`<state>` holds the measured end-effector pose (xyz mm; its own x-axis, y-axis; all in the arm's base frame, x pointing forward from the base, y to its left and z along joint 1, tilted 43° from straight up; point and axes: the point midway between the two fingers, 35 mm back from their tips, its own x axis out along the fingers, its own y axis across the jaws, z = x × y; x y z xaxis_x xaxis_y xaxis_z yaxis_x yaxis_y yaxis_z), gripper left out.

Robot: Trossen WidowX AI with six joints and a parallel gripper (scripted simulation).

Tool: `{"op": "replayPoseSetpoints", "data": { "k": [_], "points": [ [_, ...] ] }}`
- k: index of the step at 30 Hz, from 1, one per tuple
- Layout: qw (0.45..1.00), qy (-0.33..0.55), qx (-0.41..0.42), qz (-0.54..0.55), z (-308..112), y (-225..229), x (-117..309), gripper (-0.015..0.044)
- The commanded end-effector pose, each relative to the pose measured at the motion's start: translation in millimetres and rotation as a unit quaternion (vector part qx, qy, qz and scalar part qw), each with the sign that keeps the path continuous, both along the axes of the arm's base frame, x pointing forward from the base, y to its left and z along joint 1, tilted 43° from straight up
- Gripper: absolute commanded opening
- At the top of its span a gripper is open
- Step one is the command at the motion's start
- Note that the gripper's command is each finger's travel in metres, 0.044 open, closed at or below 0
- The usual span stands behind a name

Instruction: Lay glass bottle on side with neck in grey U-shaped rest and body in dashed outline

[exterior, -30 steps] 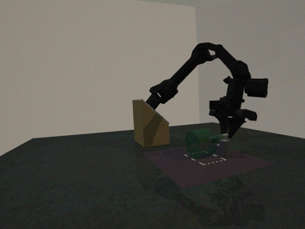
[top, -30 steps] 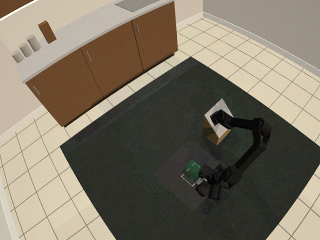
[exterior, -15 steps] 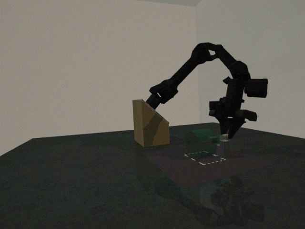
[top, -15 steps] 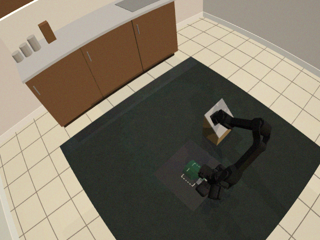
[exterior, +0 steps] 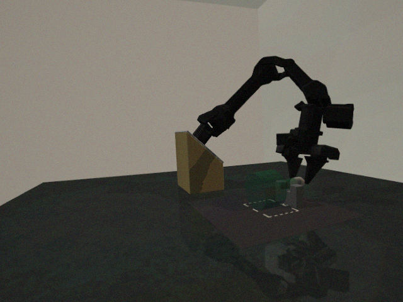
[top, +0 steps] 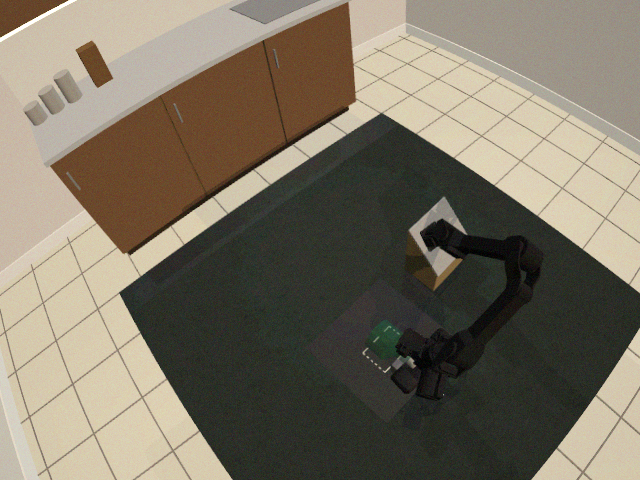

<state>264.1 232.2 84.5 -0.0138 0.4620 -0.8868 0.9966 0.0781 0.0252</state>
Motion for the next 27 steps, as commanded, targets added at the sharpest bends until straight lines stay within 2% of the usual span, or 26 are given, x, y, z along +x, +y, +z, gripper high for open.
{"op": "replayPoseSetpoints", "data": {
  "k": [1, 3, 4, 13, 27],
  "points": [
    [1.0, 0.0, -0.001, 0.0, -0.1, -0.2, -0.1, 0.0385],
    [1.0, 0.0, -0.001, 0.0, -0.1, -0.2, -0.1, 0.0438],
    [1.0, 0.001, 0.002, 0.001, 0.7, -1.5, 0.1, 0.044],
    [0.991, 0.01, 0.129, 0.024, 36.1, -47.5, 5.2, 0.044],
    [0.991, 0.01, 0.133, 0.024, 43.9, -57.9, 7.6, 0.044]
  ]
}}
